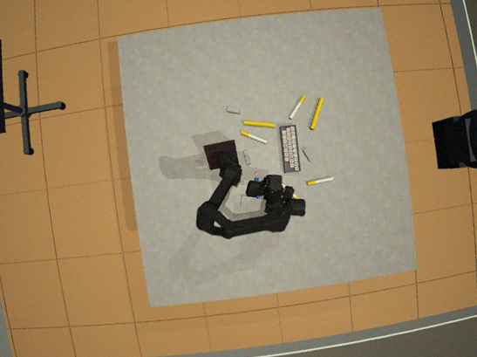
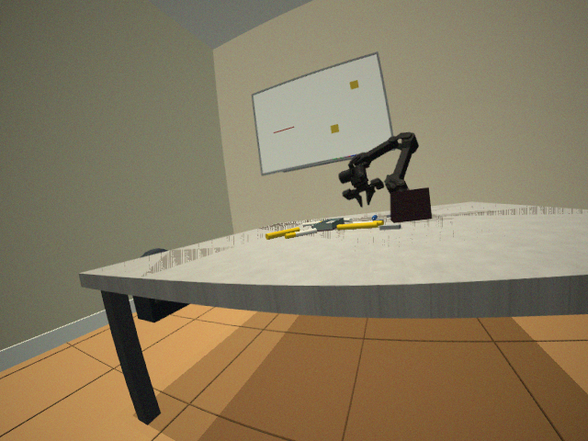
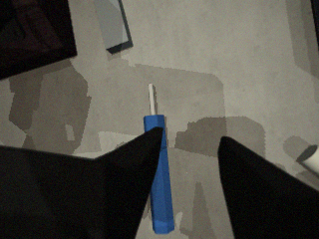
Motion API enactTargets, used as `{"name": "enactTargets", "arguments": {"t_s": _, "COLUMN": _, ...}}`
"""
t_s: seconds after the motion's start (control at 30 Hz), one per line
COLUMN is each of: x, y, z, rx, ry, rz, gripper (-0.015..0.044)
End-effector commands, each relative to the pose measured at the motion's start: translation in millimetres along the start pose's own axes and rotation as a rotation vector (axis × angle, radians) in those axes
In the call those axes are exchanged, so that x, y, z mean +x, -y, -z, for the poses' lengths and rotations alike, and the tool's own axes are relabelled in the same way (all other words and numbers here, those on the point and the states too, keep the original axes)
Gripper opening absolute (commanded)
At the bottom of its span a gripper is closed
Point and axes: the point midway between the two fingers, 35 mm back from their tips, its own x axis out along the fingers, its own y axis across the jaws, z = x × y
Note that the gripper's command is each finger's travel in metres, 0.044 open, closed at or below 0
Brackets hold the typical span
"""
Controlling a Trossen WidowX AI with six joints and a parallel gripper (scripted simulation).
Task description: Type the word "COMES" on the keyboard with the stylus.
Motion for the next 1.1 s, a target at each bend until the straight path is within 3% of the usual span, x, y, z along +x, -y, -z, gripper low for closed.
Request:
{"name": "enactTargets", "arguments": {"t_s": 0.0, "x": -0.2, "y": -33.8, "z": 16.2, "rx": -0.3, "ry": 0.06, "rz": 0.062, "gripper": 0.015}}
{"name": "enactTargets", "arguments": {"t_s": 1.07, "x": 15.2, "y": -30.0, "z": 24.7, "rx": -0.3, "ry": 0.059, "rz": 0.062, "gripper": 0.015}}
